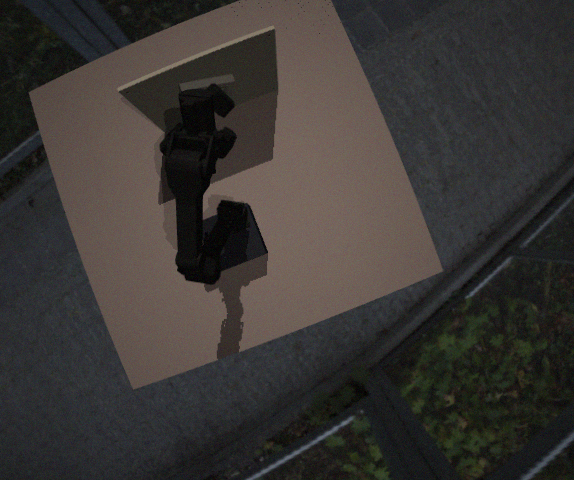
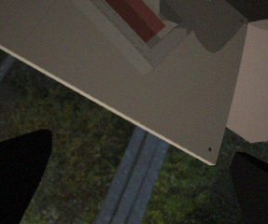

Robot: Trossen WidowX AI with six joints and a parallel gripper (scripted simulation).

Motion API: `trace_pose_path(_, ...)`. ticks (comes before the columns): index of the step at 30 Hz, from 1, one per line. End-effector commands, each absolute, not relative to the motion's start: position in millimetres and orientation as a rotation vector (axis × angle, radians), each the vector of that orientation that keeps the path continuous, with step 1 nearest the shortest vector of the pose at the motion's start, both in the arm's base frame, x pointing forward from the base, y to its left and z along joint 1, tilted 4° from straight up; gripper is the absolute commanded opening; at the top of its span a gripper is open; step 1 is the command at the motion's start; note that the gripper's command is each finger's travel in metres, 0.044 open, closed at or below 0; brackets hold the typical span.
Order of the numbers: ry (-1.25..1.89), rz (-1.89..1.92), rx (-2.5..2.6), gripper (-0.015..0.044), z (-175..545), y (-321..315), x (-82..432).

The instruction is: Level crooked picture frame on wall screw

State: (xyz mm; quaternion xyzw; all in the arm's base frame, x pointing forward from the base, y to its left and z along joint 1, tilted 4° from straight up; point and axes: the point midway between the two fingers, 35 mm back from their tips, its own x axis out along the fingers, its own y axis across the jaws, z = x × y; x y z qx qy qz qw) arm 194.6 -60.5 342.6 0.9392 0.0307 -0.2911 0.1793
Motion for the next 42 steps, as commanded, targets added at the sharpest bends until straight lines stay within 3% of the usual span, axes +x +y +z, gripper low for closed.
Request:
trace_pose_path(1, 0.084, -0.815, 2.655, 0.0374, 342.2, -61.0, 194.9)
trace_pose_path(6, 0.021, -0.601, 2.628, 0.026, 330.2, -73.8, 199.1)
trace_pose_path(16, -0.128, -0.232, 2.365, 0.026, 287.1, -98.0, 189.3)
trace_pose_path(29, -0.166, -0.025, 1.902, 0.026, 194.1, -94.2, 163.6)
trace_pose_path(42, -0.165, -0.024, 1.895, 0.026, 192.5, -93.9, 163.2)
